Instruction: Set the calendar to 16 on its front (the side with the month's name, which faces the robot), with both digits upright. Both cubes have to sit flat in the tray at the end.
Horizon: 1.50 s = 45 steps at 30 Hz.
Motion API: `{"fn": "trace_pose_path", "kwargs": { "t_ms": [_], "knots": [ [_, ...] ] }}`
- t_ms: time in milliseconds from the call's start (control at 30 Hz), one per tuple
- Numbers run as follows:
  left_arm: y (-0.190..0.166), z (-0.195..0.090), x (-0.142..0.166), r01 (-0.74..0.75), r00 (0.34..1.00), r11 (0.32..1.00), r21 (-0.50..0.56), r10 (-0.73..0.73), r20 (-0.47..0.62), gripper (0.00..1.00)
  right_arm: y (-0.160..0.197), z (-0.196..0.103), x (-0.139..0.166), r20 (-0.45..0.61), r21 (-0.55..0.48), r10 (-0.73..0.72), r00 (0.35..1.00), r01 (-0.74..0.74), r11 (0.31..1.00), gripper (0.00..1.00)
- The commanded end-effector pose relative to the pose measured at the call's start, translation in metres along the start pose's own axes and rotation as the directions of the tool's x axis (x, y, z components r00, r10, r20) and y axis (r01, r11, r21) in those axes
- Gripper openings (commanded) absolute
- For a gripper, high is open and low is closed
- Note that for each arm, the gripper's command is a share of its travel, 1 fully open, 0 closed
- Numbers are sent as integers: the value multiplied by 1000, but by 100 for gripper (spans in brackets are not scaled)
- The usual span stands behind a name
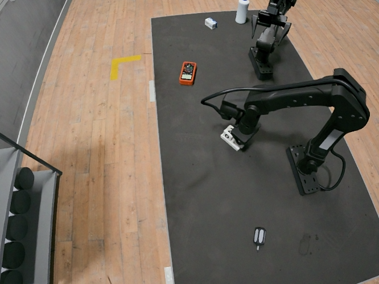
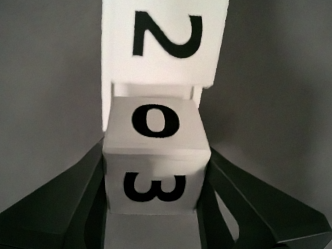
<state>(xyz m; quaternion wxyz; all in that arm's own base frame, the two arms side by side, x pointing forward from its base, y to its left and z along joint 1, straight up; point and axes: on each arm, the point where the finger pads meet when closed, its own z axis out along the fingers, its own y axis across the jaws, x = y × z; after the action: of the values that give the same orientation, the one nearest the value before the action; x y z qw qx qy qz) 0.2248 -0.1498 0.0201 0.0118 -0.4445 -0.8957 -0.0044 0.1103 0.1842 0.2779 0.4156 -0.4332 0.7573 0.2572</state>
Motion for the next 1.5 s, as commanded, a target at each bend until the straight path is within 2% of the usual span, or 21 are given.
{"fn": "trace_pose_path", "kwargs": {
  "t_ms": [0, 500, 633, 1033, 1167, 1467],
  "knots": [
    [-1, -3, -22, -15, 999, 1000, -3, 15, 37, 35, -1, -5, -9, 23, 5, -4, 1000, 4, 1000, 100],
    [1, -3, -19, -9, 999, 1000, -9, 9, 33, 35, -1, -5, -9, 23, 5, -4, 1000, 4, 1000, 100],
    [5, -16, -38, -1, 993, 1000, -28, 5, 115, 35, -1, -5, -9, 23, 5, -4, 1000, 4, 1000, 100],
    [5, -17, -35, -5, 995, 1000, -26, 8, 104, 35, -1, -5, -9, 23, 5, -4, 1000, 4, 1000, 100],
    [2, -1, -16, -11, 999, 1000, -9, 11, 33, 35, -1, -5, -9, 23, 5, -4, 1000, 4, 1000, 100],
    [2, 18, -20, -7, 999, 1000, -13, 8, 47, 35, -1, -5, -9, 23, 5, -4, 1000, 4, 1000, 100]
  ]
}}
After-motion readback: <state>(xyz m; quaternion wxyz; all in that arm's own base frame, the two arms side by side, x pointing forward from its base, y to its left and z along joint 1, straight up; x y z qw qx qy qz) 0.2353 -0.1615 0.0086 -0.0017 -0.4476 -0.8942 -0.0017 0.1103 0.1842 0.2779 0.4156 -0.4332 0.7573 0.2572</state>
